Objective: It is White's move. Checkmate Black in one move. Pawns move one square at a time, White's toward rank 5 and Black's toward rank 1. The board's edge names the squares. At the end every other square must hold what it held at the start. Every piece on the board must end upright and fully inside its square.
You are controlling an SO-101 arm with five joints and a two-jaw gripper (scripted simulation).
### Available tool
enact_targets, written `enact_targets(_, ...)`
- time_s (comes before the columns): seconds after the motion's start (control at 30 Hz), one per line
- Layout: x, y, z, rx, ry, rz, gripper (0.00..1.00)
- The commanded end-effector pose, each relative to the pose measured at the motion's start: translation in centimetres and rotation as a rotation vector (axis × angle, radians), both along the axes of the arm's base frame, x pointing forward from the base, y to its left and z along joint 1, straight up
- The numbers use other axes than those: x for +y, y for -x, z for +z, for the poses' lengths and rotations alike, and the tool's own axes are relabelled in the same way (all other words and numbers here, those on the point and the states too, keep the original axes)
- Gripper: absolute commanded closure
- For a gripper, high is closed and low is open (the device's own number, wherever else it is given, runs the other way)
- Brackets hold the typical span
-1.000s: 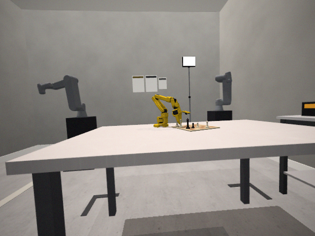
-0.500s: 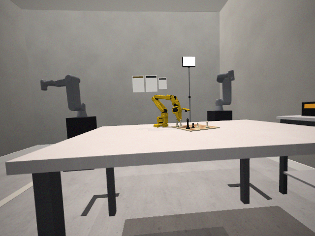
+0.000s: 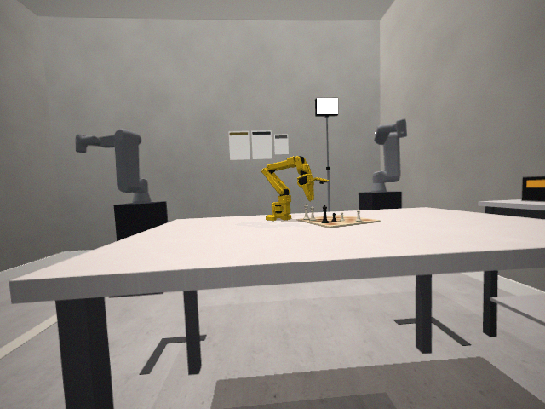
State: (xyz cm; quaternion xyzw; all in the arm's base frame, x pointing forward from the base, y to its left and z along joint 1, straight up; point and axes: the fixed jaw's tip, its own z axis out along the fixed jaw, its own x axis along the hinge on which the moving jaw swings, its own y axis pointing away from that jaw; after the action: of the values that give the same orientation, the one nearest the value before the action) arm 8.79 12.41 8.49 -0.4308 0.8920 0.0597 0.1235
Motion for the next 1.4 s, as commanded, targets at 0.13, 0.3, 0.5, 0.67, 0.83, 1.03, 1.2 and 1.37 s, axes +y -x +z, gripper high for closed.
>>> enact_targets(0.13, 0.1, 0.1, 1.3, 0.000, -0.005, 0.002, 0.88)
enact_targets(0.3, 0.1, 0.1, 1.6, 0.000, -0.005, 0.002, 0.88)
enact_targets(0.5, 0.1, 0.1, 1.6, 0.000, -0.005, 0.002, 0.88)
enact_targets(0.67, 0.0, 0.0, 1.6, 0.000, -0.005, -0.004, 0.88)
enact_targets(0.83, -0.2, -0.5, 1.7, -0.001, -0.005, -0.041, 0.87)
enact_targets(1.03, -0.9, -1.7, 1.7, -0.002, -0.005, -0.125, 0.86)
enact_targets(1.2, -2.0, -3.1, 1.8, -0.003, -0.004, -0.231, 0.84)
enact_targets(1.37, -4.0, -5.2, 1.9, -0.004, -0.003, -0.406, 0.82)
